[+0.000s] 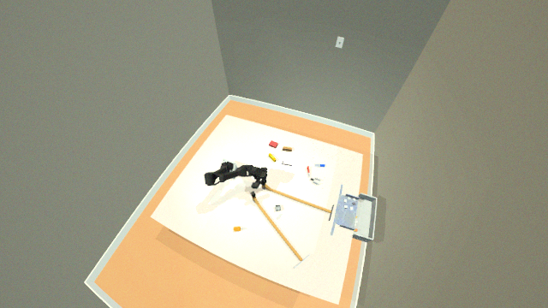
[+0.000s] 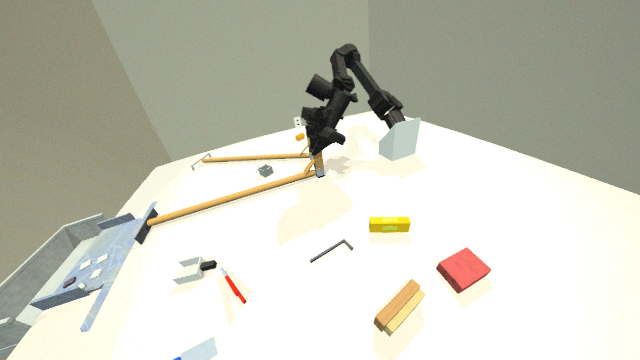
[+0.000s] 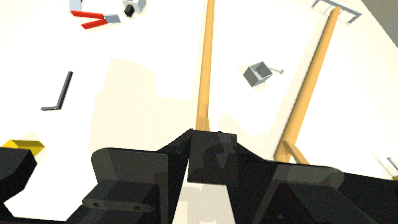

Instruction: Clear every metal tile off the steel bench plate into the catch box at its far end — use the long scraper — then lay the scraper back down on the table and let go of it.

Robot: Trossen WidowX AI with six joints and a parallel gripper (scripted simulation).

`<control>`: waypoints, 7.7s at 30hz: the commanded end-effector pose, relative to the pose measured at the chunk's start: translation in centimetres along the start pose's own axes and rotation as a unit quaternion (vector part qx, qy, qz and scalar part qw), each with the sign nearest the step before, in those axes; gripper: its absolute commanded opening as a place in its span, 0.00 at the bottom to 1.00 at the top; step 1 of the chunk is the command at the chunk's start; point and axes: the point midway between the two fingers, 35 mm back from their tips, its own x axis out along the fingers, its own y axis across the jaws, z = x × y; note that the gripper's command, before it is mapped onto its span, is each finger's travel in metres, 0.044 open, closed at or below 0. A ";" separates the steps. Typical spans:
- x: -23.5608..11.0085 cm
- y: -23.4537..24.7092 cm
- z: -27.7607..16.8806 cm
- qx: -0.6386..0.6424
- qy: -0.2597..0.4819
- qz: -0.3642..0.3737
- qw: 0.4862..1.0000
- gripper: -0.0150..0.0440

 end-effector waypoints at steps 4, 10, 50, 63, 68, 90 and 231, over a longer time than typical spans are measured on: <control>-0.2 1.3 0.2 -0.003 -0.003 0.005 1.000 0.25; -0.3 2.0 0.2 -0.003 -0.002 0.007 1.000 0.25; -0.9 7.3 -0.6 -0.007 -0.002 0.009 1.000 0.25; -1.0 8.3 -0.7 -0.009 -0.002 0.010 1.000 0.25; -0.7 8.5 -0.2 -0.010 -0.002 0.011 1.000 0.25; 1.4 9.0 2.7 -0.012 -0.002 0.015 1.000 0.25; 11.2 9.0 15.6 -0.014 -0.003 0.013 1.000 0.25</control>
